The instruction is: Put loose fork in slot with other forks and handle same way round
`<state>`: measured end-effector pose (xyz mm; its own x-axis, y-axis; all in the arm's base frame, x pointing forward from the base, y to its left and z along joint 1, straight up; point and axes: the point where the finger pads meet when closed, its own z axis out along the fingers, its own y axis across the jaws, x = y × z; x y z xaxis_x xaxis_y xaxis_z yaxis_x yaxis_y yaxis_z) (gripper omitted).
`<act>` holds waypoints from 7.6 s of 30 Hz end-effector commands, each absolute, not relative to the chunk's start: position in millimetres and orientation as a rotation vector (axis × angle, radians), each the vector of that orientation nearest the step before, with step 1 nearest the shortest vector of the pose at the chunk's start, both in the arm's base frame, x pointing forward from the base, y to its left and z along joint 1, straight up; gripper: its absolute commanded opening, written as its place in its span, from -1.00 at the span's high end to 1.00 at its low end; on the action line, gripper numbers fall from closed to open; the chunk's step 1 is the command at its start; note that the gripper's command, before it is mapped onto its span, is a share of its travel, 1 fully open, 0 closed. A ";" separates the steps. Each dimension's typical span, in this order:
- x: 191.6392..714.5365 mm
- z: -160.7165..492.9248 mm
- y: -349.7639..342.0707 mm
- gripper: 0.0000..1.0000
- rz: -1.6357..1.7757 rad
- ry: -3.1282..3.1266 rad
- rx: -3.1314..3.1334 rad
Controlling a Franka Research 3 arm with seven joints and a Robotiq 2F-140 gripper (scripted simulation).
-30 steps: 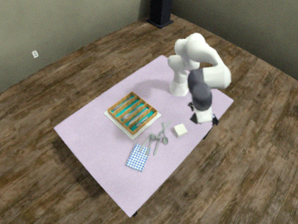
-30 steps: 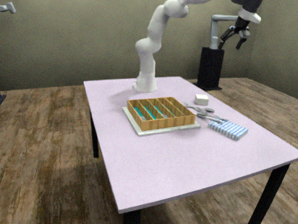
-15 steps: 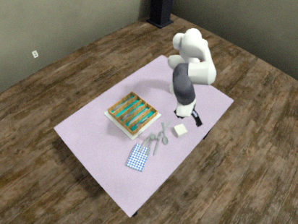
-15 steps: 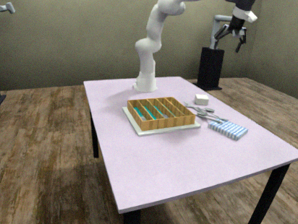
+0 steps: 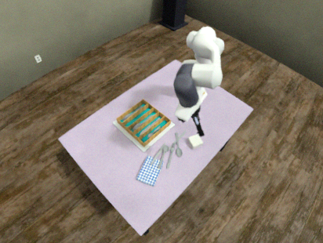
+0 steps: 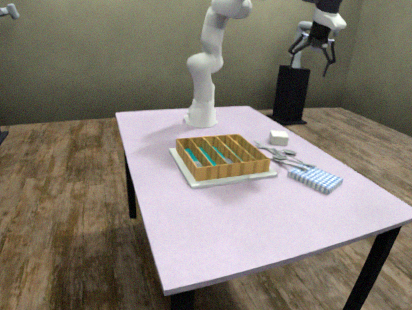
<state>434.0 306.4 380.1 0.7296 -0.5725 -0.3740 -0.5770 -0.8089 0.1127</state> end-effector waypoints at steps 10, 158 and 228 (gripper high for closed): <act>453.6 374.1 267.9 -1.00 0.548 1.446 -2.742; 387.4 267.0 -103.2 -1.00 -0.003 3.140 -0.003; 421.4 264.1 -80.1 -1.00 -0.023 3.088 -0.621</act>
<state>415.5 -80.8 264.0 -0.9692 -0.2460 0.0124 -0.2461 0.9691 -0.0150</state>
